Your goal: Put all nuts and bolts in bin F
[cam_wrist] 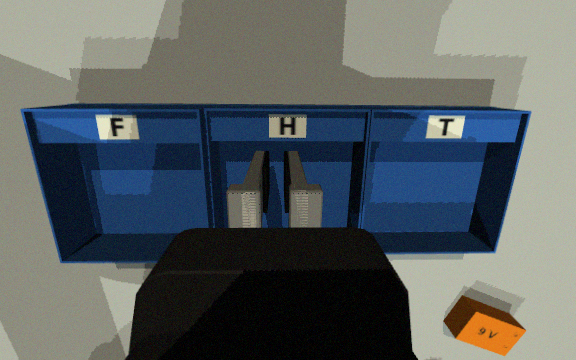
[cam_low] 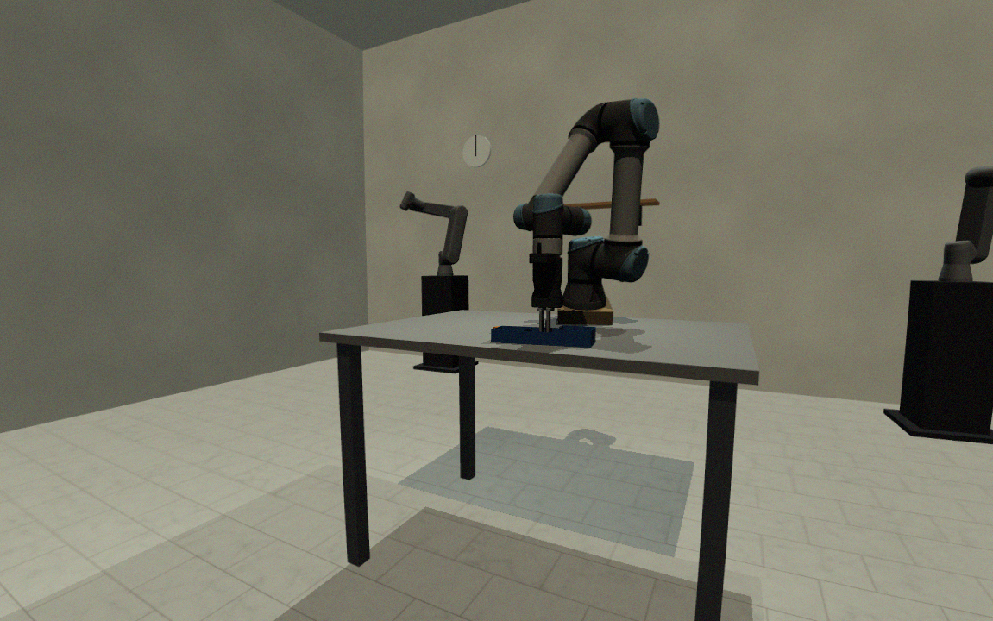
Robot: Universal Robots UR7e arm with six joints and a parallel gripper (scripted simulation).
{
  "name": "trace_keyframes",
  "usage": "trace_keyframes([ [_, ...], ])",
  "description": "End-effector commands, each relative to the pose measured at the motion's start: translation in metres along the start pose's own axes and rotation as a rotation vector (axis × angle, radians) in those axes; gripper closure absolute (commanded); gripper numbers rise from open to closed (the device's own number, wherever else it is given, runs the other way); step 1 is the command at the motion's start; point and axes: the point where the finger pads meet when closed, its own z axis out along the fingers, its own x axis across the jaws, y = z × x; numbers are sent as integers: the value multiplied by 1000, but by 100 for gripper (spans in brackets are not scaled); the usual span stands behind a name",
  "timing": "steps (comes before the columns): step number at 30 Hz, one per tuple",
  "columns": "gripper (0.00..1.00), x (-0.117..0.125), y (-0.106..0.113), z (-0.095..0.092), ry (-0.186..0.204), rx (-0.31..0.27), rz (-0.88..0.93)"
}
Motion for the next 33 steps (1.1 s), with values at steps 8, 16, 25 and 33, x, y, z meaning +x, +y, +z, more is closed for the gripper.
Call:
trace_keyframes([
  [8, 69, 0, 0, -13, 1, 2, 0],
  [16, 69, 0, 0, -23, 1, 2, 0],
  [25, 69, 0, 0, -46, 1, 2, 0],
  [33, 69, -25, 0, -46, 0, 2, 0],
])
